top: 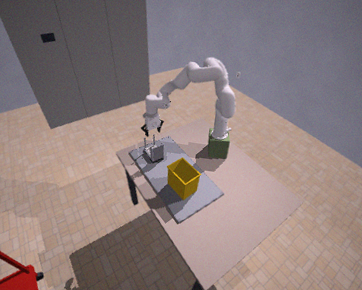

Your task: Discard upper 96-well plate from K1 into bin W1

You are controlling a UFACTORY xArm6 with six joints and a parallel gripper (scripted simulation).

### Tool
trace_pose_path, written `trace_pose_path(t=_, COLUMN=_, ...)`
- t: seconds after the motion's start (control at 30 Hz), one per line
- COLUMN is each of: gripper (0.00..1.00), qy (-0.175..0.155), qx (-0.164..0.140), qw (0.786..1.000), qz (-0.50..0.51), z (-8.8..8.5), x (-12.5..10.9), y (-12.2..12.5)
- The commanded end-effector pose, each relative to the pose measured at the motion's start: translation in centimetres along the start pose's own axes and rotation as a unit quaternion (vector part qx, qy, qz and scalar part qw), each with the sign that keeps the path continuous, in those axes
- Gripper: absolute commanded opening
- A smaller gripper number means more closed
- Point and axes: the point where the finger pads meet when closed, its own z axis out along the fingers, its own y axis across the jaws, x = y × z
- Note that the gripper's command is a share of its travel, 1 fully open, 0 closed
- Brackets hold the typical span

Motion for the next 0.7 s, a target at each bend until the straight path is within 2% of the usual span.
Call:
trace_pose_path(t=0.0, gripper=1.0, qy=0.001, qx=0.002, qw=1.0, qz=0.0, z=0.5, x=0.1, y=-0.2)
trace_pose_path(t=0.67, gripper=1.0, qy=0.001, qx=0.002, qw=1.0, qz=0.0, z=3.4, x=0.1, y=-0.2)
